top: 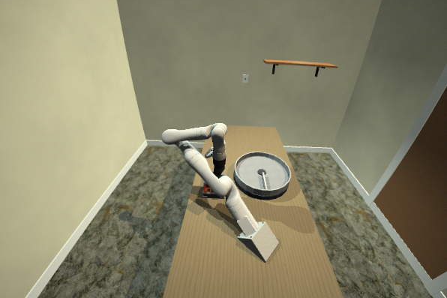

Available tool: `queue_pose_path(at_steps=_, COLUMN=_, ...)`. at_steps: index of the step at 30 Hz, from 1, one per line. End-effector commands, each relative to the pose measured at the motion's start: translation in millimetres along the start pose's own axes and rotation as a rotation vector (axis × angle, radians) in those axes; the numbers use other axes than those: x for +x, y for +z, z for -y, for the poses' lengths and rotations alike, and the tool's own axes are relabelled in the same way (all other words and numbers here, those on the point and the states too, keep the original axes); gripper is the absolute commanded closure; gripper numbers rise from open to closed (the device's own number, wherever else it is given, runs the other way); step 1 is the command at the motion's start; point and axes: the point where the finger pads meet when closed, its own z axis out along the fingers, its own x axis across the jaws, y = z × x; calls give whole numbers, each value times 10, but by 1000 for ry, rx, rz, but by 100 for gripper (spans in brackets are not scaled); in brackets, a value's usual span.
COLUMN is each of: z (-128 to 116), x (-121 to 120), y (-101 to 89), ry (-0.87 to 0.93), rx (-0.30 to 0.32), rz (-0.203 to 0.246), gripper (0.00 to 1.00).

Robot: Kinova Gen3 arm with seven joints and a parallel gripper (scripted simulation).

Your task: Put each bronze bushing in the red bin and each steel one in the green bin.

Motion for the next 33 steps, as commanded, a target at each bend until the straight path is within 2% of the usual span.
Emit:
queue_pose_path(at_steps=1, z=-1, x=1, y=-3, ry=0, rx=0, rz=0, gripper=53)
queue_pose_path(at_steps=16, z=-1, x=1, y=-3, ry=0, rx=0, rz=0, gripper=53)
queue_pose_path(at_steps=17, z=-1, x=1, y=-3, ry=0, rx=0, rz=0, gripper=0)
queue_pose_path(at_steps=33, z=-1, x=1, y=-3, ry=0, rx=0, rz=0, gripper=0)
